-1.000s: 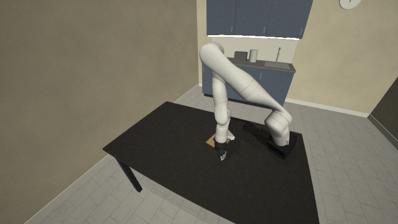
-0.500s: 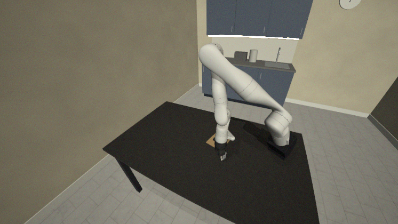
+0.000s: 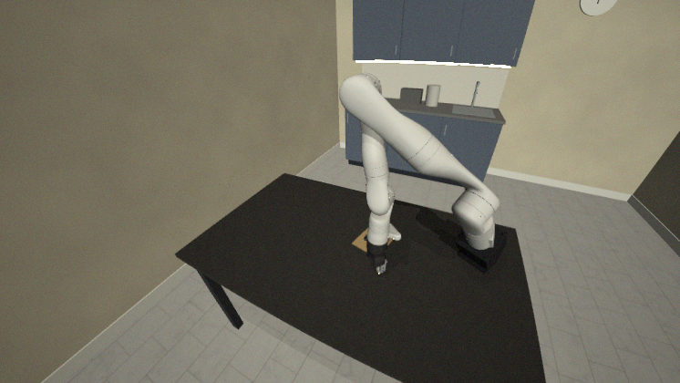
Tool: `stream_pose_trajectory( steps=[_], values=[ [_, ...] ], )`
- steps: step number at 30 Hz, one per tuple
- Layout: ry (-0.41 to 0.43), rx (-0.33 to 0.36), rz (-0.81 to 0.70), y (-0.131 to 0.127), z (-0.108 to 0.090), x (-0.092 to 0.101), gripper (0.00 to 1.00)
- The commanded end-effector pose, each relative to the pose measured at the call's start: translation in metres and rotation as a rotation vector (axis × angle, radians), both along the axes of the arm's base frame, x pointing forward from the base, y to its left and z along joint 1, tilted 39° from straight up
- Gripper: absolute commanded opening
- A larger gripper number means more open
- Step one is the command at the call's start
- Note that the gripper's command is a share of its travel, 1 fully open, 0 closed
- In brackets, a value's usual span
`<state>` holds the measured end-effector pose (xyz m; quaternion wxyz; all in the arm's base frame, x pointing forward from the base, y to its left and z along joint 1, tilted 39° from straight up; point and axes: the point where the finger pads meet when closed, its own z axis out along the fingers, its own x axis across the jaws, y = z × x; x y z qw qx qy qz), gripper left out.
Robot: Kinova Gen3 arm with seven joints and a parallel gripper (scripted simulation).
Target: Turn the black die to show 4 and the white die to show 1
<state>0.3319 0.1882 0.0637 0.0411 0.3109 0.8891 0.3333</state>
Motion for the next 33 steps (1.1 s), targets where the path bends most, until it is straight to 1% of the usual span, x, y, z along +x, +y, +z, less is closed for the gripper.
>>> stream_pose_trajectory(
  steps=[1,20,33],
  values=[
    [-0.001,0.0,-0.001,0.0,0.0,0.0,0.7],
    [-0.001,0.0,-0.001,0.0,-0.001,0.001,0.7],
    [-0.001,0.0,-0.001,0.01,-0.013,0.005,0.7]
  ],
)
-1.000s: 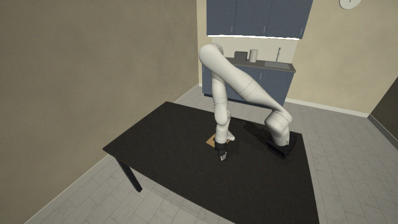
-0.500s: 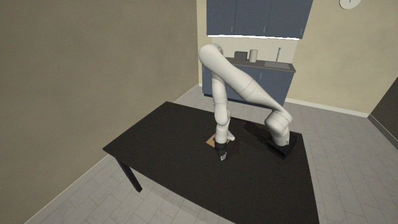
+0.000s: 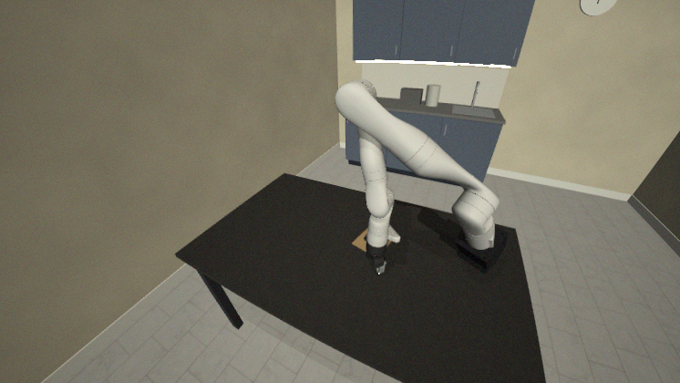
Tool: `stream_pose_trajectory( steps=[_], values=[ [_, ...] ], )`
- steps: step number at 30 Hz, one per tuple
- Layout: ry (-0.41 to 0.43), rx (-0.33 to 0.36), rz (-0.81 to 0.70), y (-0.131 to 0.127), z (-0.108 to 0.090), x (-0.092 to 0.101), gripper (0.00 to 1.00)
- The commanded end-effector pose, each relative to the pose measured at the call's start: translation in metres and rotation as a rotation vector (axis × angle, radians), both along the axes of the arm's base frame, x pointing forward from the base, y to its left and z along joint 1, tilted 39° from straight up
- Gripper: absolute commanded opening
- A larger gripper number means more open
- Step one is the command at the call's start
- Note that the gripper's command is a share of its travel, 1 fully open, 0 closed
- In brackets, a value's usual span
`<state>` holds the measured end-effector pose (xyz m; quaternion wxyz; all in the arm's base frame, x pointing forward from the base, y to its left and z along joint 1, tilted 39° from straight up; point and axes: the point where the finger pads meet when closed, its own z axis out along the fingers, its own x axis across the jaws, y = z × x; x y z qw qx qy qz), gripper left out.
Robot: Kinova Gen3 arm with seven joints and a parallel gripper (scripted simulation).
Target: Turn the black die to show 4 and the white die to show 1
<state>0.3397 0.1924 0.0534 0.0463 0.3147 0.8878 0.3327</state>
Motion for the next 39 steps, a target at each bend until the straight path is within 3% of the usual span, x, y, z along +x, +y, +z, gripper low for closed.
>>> stream_pose_trajectory(
  steps=[1,39],
  values=[
    [0.006,0.003,0.01,0.0061,-0.004,-0.0024,0.7],
    [0.006,0.003,0.01,0.0092,-0.0082,-0.0009,0.7]
  ],
)
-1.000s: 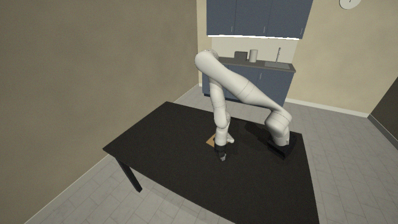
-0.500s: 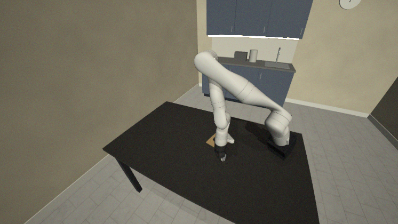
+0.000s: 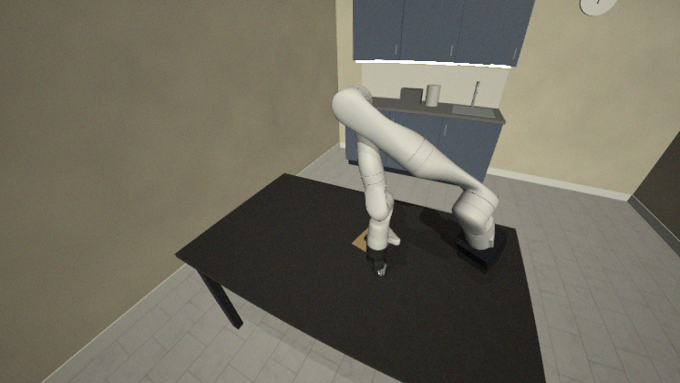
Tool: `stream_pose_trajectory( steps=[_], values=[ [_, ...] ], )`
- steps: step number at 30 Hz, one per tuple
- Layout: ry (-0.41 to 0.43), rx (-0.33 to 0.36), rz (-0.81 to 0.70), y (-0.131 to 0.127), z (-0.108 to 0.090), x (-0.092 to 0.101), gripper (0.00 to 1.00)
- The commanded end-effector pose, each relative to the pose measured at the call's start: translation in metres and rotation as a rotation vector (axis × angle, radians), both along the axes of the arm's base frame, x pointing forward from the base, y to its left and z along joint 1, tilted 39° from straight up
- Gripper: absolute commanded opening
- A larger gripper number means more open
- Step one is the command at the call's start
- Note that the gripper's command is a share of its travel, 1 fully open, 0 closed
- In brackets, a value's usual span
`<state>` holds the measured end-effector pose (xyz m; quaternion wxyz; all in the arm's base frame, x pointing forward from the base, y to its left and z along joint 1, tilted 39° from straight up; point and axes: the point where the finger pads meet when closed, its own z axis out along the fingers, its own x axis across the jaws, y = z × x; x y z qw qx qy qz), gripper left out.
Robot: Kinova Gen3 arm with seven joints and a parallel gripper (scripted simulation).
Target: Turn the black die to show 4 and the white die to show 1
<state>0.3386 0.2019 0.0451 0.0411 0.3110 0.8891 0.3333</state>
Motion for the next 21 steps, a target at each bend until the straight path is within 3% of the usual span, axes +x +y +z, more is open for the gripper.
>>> stream_pose_trajectory(
  steps=[1,8,9,21],
  values=[
    [-0.001,0.0,-0.001,-0.0003,0.0002,0.0002,0.7],
    [-0.001,0.0,-0.001,-0.0003,0.0002,0.0002,0.7],
    [-0.001,0.0,-0.001,-0.0003,0.0002,0.0002,0.4],
    [-0.001,0.0,-0.001,-0.0003,0.0002,0.0002,0.4]
  ],
)
